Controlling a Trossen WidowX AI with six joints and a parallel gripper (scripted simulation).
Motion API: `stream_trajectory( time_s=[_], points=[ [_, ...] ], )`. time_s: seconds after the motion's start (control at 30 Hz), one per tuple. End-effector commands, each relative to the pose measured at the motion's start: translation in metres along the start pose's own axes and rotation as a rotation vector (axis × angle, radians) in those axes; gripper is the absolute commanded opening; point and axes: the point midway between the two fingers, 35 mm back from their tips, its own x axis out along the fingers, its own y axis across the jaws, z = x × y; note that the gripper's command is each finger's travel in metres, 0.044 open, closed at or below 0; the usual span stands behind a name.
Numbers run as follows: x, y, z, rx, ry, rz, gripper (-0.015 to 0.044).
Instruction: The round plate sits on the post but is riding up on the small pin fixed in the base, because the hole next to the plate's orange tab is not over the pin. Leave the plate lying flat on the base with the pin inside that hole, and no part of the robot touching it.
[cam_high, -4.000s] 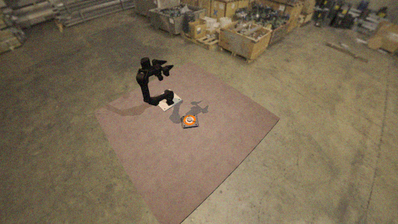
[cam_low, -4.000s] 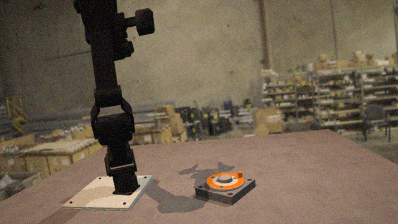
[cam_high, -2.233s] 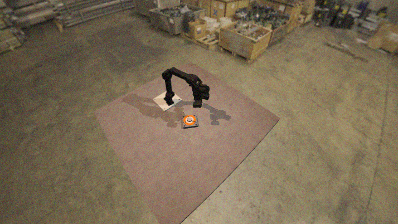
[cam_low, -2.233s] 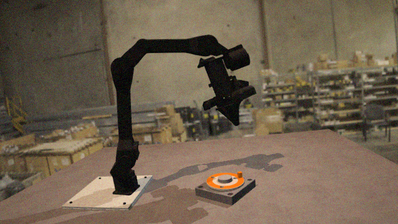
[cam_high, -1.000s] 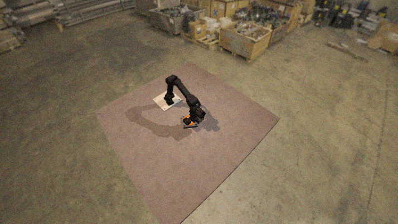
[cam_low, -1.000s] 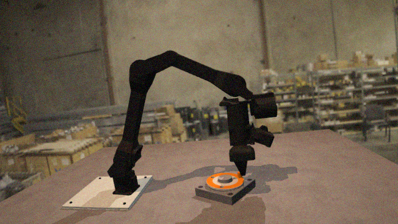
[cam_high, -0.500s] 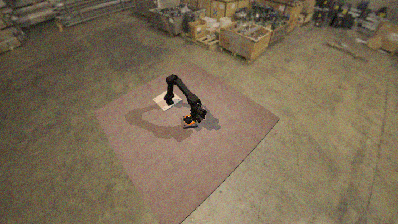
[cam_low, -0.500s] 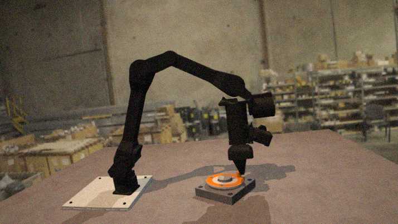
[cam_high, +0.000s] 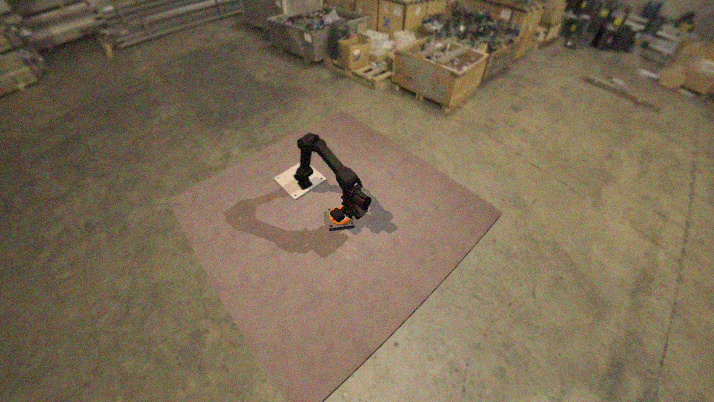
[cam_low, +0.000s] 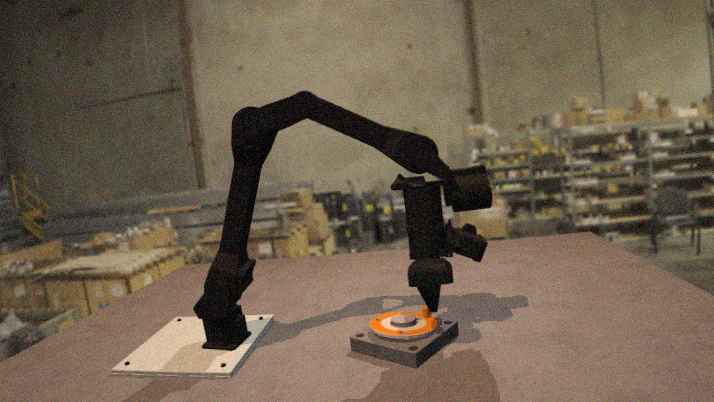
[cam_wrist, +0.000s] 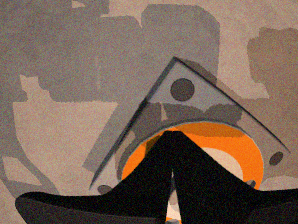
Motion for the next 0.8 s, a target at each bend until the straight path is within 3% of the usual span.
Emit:
stream_trajectory(
  time_s=[0.0, 0.77],
  points=[
    [0.002, 0.007, -0.005, -0.007, 0.011, 0.011, 0.0000],
    [0.002, 0.018, -0.015, -0.007, 0.011, 0.012, 0.0000]
  ],
)
